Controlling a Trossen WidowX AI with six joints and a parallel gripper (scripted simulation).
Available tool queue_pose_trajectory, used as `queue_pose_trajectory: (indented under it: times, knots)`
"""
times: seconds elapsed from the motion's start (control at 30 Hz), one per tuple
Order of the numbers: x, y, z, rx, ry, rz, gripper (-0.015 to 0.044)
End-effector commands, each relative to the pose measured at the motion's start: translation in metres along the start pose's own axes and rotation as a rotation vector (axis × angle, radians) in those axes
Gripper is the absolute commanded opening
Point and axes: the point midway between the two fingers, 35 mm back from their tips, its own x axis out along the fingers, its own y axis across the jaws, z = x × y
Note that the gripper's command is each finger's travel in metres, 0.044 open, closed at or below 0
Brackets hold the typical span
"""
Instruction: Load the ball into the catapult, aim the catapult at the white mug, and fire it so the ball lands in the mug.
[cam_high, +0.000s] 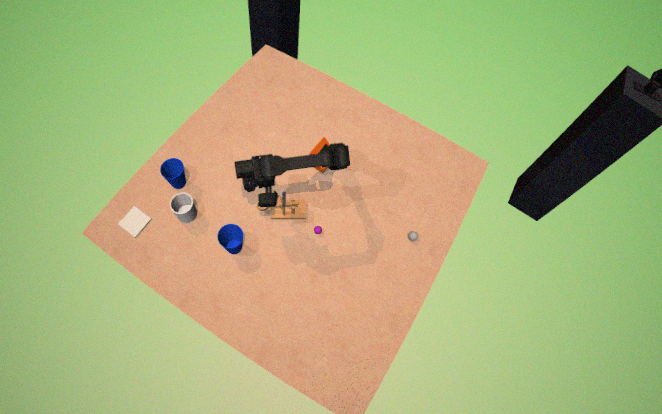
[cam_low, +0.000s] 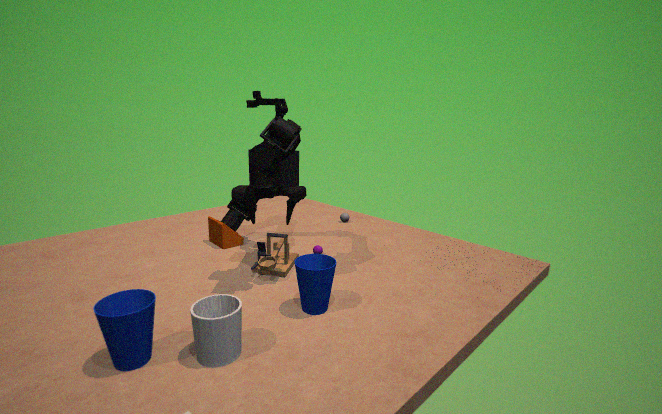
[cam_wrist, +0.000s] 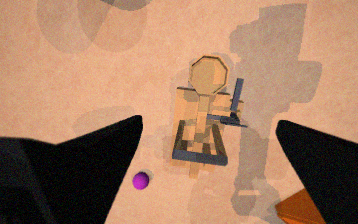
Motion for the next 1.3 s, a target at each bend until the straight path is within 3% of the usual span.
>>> queue_pose_trajectory:
  times: [0.0, 1.27]
  knots:
    - [-0.002, 0.003, -0.006, -0.14, -0.008, 0.002, 0.044]
    - [0.007, 0.008, -0.052, -1.464, 0.027, 0.006, 0.044]
